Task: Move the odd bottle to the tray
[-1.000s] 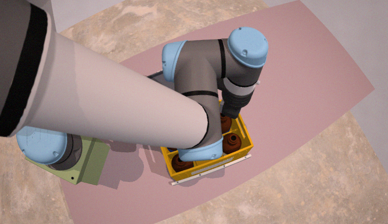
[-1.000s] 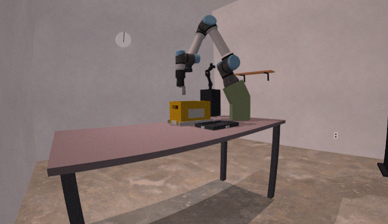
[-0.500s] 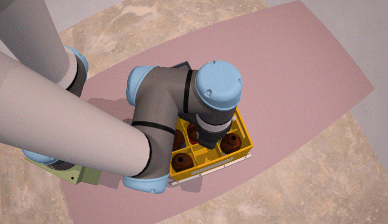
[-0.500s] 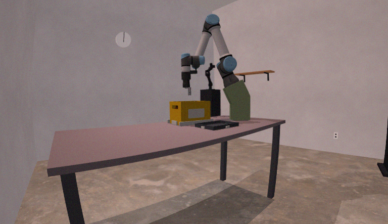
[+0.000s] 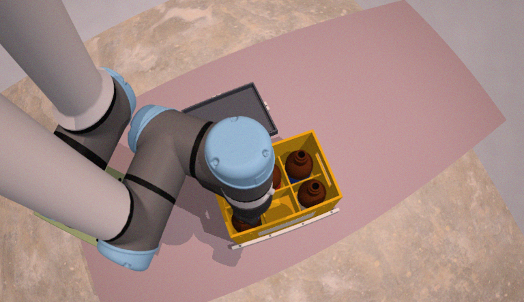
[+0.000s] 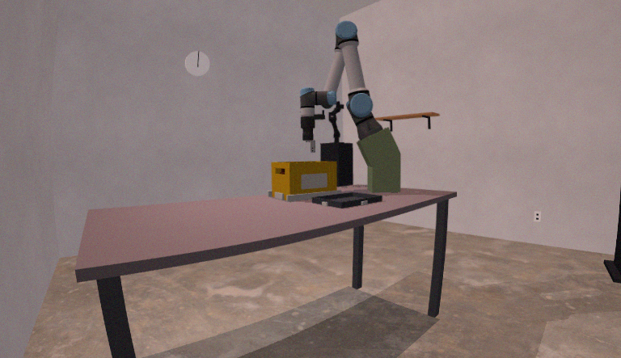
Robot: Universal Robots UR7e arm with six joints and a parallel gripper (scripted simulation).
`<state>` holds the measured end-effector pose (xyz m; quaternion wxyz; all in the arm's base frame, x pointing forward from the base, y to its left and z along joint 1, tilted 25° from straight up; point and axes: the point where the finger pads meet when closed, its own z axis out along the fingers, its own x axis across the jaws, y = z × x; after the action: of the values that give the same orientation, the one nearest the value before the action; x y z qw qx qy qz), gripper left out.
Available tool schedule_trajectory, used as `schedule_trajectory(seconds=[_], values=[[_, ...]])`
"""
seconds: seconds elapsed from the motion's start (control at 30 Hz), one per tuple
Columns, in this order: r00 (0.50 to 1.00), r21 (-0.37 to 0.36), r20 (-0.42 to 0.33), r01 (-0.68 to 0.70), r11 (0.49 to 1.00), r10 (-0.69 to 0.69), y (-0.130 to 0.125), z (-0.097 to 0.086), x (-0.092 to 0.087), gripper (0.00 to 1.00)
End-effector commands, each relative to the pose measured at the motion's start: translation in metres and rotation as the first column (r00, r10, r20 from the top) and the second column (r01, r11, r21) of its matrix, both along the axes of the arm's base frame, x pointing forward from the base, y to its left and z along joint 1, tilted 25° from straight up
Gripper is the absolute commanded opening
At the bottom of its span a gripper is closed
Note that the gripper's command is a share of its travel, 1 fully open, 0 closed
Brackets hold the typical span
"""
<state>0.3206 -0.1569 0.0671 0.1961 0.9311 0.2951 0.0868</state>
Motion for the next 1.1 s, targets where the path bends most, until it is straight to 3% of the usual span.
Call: schedule_trajectory(seconds=[0.0, 0.1, 0.13, 1.07], values=[[1.0, 0.006, 0.013, -0.015, 1.0, 0.015, -0.0011, 0.0007, -0.0078, 0.0], [1.0, 0.006, 0.013, -0.015, 1.0, 0.015, -0.0011, 0.0007, -0.0078, 0.0], [1.0, 0.006, 0.013, -0.015, 1.0, 0.015, -0.0011, 0.0007, -0.0078, 1.0], [1.0, 0.005, 0.013, -0.015, 1.0, 0.015, -0.0015, 0.0011, -0.0073, 1.0]])
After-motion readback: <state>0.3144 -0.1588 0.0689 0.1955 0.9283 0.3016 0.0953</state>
